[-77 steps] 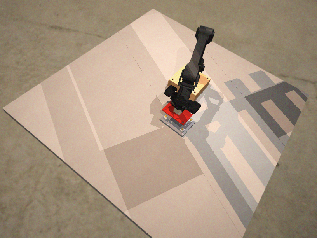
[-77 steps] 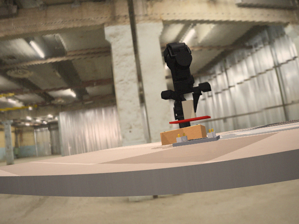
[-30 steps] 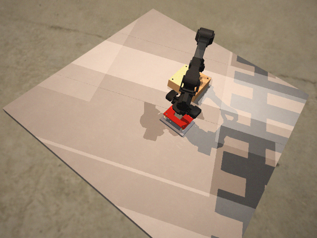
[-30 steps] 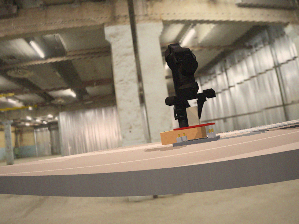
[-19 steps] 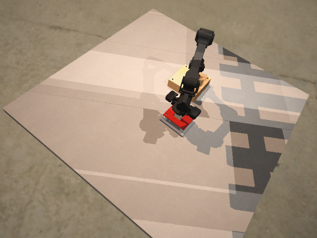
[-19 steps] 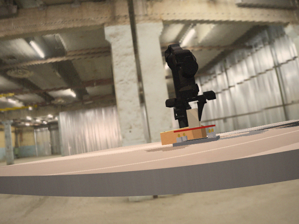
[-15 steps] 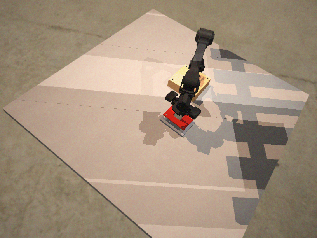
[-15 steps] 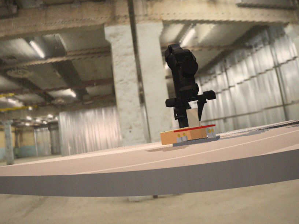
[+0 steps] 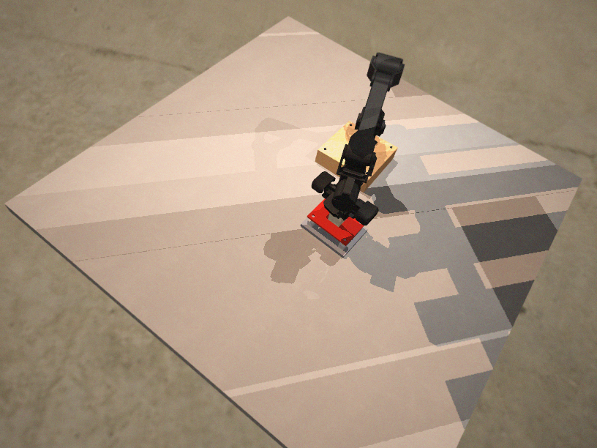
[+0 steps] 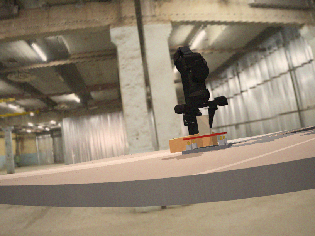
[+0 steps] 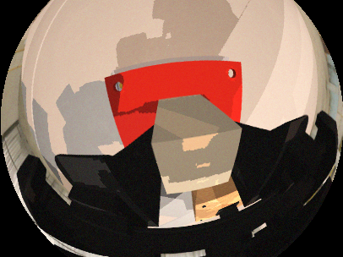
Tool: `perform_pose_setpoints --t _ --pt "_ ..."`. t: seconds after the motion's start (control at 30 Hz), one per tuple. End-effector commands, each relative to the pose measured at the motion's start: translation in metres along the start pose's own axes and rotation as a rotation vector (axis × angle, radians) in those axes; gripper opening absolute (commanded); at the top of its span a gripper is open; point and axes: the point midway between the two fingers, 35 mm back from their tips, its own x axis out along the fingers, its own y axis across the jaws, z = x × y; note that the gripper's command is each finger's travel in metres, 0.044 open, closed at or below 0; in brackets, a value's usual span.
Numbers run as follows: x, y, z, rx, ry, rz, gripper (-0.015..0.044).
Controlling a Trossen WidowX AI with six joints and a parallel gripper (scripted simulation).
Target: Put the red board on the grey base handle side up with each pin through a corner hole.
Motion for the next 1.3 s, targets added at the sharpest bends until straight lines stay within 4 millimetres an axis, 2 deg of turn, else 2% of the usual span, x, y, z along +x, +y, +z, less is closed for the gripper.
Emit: perform_pose_setpoints --t 0.0,0.57,1.1,1.13,1.27 --pt "0.002 0.000 0.000 -0.008 0.000 0.000 0.0000" --pt "0.009 0.000 0.000 -0.004 0.000 0.000 0.0000" --pt "0.006 0.000 0.000 -0.002 0.000 0.000 0.0420" --pt "0.004 0.000 0.000 -0.002 0.000 0.000 0.0440" --pt "-0.015 0.000 0.001 -0.002 0.000 0.000 0.0440"
